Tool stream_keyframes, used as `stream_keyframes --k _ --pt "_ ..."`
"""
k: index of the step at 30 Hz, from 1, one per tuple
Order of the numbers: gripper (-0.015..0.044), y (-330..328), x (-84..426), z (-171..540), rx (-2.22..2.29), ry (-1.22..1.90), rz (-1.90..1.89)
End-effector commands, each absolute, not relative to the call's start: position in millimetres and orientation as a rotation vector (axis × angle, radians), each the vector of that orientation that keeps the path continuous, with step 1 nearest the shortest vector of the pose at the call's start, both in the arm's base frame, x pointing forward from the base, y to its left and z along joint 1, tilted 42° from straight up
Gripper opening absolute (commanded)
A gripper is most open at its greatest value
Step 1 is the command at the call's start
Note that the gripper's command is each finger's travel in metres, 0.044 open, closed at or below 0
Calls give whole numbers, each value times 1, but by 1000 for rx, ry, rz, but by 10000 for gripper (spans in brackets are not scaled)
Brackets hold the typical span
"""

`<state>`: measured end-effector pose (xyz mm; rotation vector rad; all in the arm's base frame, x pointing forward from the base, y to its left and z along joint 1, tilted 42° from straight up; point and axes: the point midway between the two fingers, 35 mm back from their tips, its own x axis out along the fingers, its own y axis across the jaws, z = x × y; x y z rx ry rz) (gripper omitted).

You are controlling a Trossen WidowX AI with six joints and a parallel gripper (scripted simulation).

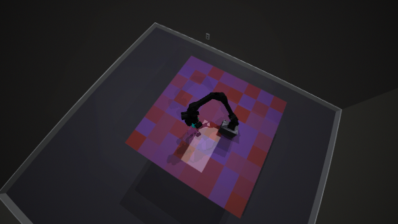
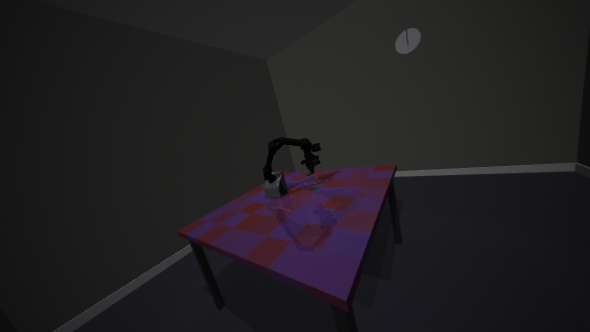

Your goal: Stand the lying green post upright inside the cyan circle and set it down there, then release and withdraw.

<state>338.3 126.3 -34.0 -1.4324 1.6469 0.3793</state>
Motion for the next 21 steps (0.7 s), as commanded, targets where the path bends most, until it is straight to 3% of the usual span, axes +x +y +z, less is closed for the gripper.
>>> stream_keyframes --k 1,21 --pt "23 125 337 -37 -1407 1648 407" --pt "23 119 335 -52 -1270 1628 518"
